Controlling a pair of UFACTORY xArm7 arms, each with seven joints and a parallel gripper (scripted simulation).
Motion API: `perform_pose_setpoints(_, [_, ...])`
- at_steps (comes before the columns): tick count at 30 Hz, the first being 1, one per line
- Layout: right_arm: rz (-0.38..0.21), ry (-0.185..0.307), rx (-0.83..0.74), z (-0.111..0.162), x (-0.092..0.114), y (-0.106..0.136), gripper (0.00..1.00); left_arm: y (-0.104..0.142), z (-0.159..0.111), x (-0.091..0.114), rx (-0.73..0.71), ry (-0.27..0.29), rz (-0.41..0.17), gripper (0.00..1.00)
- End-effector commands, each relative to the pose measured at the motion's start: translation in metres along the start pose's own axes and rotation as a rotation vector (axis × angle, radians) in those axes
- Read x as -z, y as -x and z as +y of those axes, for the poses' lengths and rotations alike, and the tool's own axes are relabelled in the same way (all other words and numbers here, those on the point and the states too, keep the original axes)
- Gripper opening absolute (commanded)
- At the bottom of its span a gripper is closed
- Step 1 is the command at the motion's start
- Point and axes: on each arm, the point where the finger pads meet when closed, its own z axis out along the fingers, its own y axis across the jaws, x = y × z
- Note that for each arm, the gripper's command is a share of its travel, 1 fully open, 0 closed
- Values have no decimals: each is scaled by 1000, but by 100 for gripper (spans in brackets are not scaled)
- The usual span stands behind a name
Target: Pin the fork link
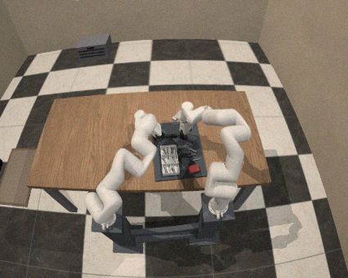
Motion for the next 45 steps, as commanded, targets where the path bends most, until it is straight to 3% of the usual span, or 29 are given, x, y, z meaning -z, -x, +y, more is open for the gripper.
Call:
perform_pose_setpoints(1, [4, 3, 0, 1, 2, -2, 0, 2, 1, 2, -2, 3, -2, 0])
perform_pose_setpoints(45, [4, 2, 2, -24, 22, -3, 0, 2, 1, 2, -2, 3, -2, 0])
